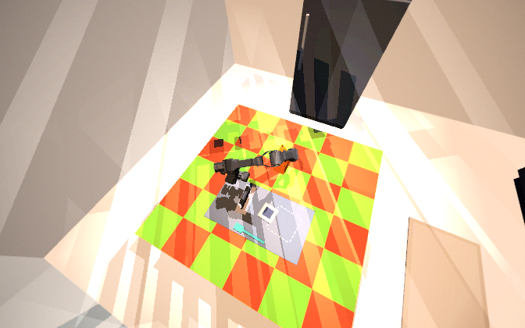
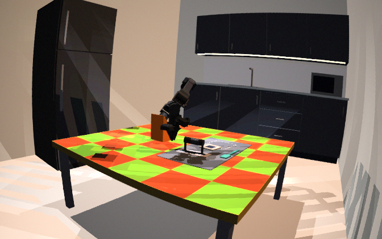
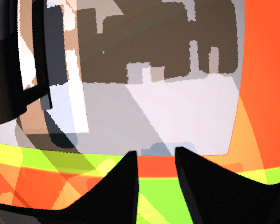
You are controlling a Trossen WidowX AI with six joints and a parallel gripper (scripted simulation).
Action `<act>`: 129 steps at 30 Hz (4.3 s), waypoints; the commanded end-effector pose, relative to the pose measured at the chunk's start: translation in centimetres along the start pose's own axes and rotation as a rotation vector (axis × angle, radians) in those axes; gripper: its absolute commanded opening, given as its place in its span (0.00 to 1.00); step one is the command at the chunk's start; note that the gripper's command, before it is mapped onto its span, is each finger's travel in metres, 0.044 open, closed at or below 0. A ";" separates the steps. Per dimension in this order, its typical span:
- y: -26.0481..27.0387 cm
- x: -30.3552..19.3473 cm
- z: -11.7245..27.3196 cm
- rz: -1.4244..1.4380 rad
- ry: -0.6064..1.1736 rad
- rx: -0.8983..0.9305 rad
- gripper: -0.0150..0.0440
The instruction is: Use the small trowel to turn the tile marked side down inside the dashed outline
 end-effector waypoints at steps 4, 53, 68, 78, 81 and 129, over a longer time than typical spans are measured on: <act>0.0 0.0 0.0 0.000 0.000 0.000 0.29; 0.0 0.0 0.0 0.000 0.000 0.000 0.25; 3.5 5.5 1.6 -0.005 0.000 -0.003 0.69; 8.1 10.5 2.8 -0.007 -0.002 0.005 0.71; 8.1 10.5 2.7 -0.007 -0.002 0.005 0.71; 7.8 10.6 -1.7 -0.007 -0.002 0.004 0.47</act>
Point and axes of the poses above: the point midway between the two fingers, 35 mm back from their tips, its own z axis back along the fingers, its own y axis across the jaws, x = y × z, the point moved 8 cm from there along z, back along the fingers, and after that the axes turned 11 degrees about z, right-handed, at the moved point
